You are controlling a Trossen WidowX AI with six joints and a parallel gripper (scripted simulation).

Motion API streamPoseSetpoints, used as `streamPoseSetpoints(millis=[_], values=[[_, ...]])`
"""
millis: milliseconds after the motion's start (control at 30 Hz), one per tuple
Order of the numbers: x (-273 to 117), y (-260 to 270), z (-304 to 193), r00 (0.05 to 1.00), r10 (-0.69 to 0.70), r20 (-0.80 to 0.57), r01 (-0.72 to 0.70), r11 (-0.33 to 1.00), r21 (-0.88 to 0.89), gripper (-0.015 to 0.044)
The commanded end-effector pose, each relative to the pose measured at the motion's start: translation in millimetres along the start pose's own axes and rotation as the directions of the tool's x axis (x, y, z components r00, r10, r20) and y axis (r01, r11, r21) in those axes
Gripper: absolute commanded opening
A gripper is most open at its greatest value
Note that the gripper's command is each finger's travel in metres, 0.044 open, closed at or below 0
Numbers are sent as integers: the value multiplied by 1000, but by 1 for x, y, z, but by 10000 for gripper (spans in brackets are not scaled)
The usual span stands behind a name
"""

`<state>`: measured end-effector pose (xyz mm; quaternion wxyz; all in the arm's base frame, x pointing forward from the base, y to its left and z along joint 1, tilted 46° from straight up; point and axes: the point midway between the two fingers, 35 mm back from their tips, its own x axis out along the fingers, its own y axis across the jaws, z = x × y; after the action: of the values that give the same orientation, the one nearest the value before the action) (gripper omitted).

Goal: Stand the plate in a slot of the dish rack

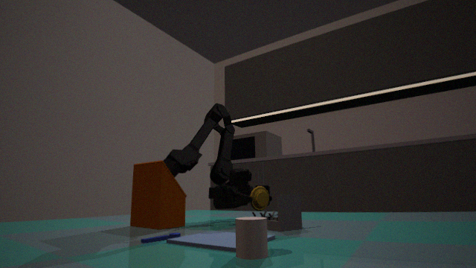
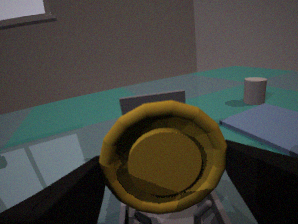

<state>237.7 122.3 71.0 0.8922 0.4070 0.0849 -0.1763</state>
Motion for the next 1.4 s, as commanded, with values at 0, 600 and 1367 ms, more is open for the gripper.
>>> streamPoseSetpoints(millis=[0,600,1367], values=[[8,-1,-1,1000,-3,1,3,1000,-4,0],[20,-3,-21,1000,4,4,-4,1000,14,0],[19,-4,-18,1000,2,-6,-2,1000,5,236]])
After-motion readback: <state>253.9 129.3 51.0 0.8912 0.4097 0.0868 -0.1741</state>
